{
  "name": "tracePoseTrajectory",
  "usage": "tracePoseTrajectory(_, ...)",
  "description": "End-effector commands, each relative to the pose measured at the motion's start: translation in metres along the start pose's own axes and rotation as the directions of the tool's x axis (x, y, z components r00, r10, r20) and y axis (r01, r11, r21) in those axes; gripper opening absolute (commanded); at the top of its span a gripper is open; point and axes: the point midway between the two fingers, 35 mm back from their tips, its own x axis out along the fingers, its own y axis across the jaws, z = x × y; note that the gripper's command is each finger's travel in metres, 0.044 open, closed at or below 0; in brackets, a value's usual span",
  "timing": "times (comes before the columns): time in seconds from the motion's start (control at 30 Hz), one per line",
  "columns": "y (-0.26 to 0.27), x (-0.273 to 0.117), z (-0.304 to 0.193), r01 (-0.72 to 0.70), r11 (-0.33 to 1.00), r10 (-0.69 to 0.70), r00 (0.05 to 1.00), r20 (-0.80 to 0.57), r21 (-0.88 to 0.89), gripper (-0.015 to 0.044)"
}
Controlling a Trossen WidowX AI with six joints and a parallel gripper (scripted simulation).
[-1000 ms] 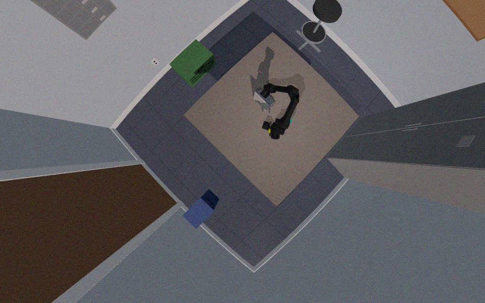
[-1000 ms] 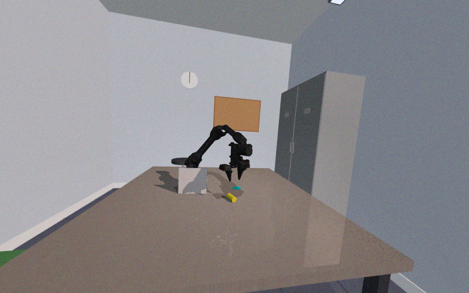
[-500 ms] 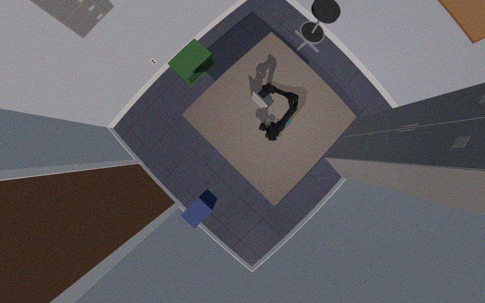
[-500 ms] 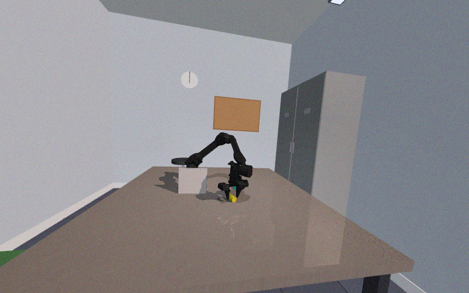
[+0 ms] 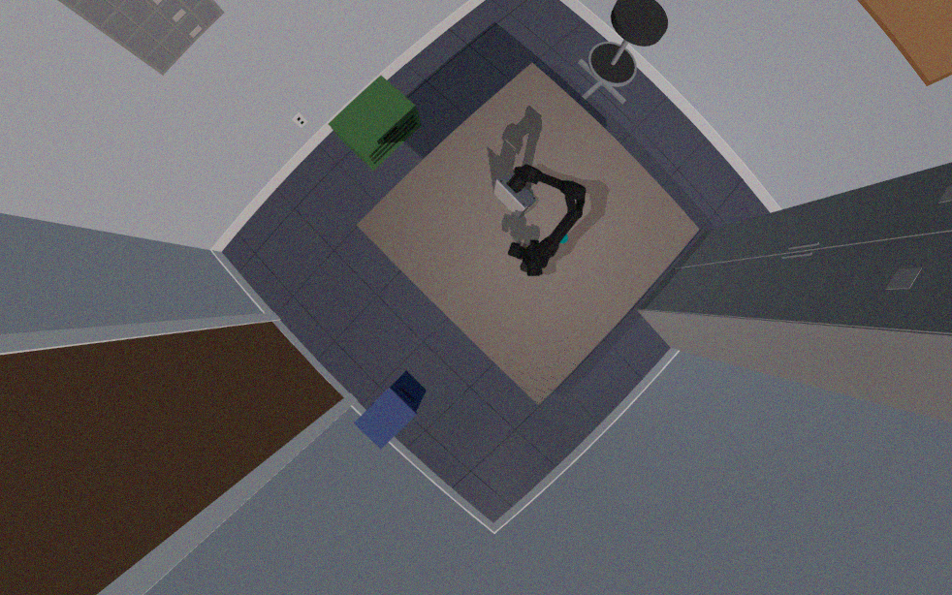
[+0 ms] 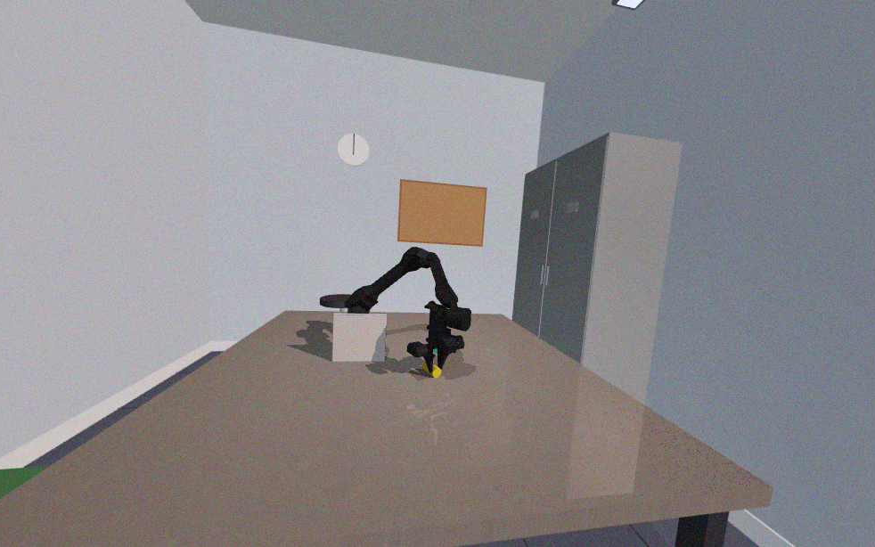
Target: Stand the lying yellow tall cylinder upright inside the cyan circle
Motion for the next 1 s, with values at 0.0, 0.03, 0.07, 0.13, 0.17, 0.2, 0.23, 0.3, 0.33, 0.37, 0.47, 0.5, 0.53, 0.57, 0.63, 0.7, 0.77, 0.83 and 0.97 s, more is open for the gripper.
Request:
tracePoseTrajectory(0.0, 0.0, -0.001, 0.001, -0.007, 1.0, 0.007, 1.0, 0.003, -0.002, 0.0105)
tracePoseTrajectory(0.03, 0.0, -0.004, 0.002, -0.011, 1.0, 0.011, 1.0, 0.009, -0.008, 0.0105)
tracePoseTrajectory(0.07, 0.0, -0.006, 0.004, -0.016, 1.0, 0.016, 1.0, 0.015, -0.015, 0.0105)
tracePoseTrajectory(0.13, 0.001, -0.012, 0.005, -0.02, 1.0, 0.02, 1.0, 0.022, -0.022, 0.0105)
tracePoseTrajectory(0.17, 0.001, -0.014, 0.006, -0.019, 1.0, 0.02, 1.0, 0.022, -0.021, 0.0105)
tracePoseTrajectory(0.2, 0.001, -0.016, 0.006, -0.019, 1.0, 0.019, 1.0, 0.022, -0.021, 0.0105)
tracePoseTrajectory(0.23, 0.001, -0.018, 0.006, -0.018, 1.0, 0.019, 1.0, 0.022, -0.02, 0.0105)
tracePoseTrajectory(0.3, 0.001, -0.022, 0.006, -0.017, 1.0, 0.018, 1.0, 0.022, -0.019, 0.0105)
tracePoseTrajectory(0.33, 0.001, -0.024, 0.007, -0.017, 1.0, 0.017, 1.0, 0.021, -0.018, 0.0105)
tracePoseTrajectory(0.37, 0.001, -0.026, 0.007, -0.016, 1.0, 0.017, 1.0, 0.021, -0.017, 0.0105)
tracePoseTrajectory(0.47, 0.002, -0.032, 0.007, -0.015, 1.0, 0.015, 1.0, 0.021, -0.015, 0.0105)
tracePoseTrajectory(0.5, 0.002, -0.034, 0.007, -0.014, 1.0, 0.015, 1.0, 0.02, -0.015, 0.0105)
tracePoseTrajectory(0.53, 0.002, -0.037, 0.007, -0.014, 1.0, 0.014, 1.0, 0.02, -0.014, 0.0105)
tracePoseTrajectory(0.57, 0.002, -0.039, 0.007, -0.013, 1.0, 0.014, 1.0, 0.02, -0.014, 0.0105)
tracePoseTrajectory(0.63, 0.002, -0.043, 0.007, -0.012, 1.0, 0.013, 1.0, 0.019, -0.012, 0.0105)
tracePoseTrajectory(0.7, 0.002, -0.047, 0.007, -0.011, 1.0, 0.012, 1.0, 0.018, -0.011, 0.0105)
tracePoseTrajectory(0.77, 0.002, -0.052, 0.007, -0.011, 1.0, 0.011, 1.0, 0.018, -0.01, 0.0105)
tracePoseTrajectory(0.83, 0.002, -0.056, 0.007, -0.01, 1.0, 0.01, 1.0, 0.017, -0.009, 0.0105)
tracePoseTrajectory(0.97, 0.002, -0.065, 0.007, -0.008, 1.0, 0.008, 1.0, 0.015, -0.007, 0.0105)
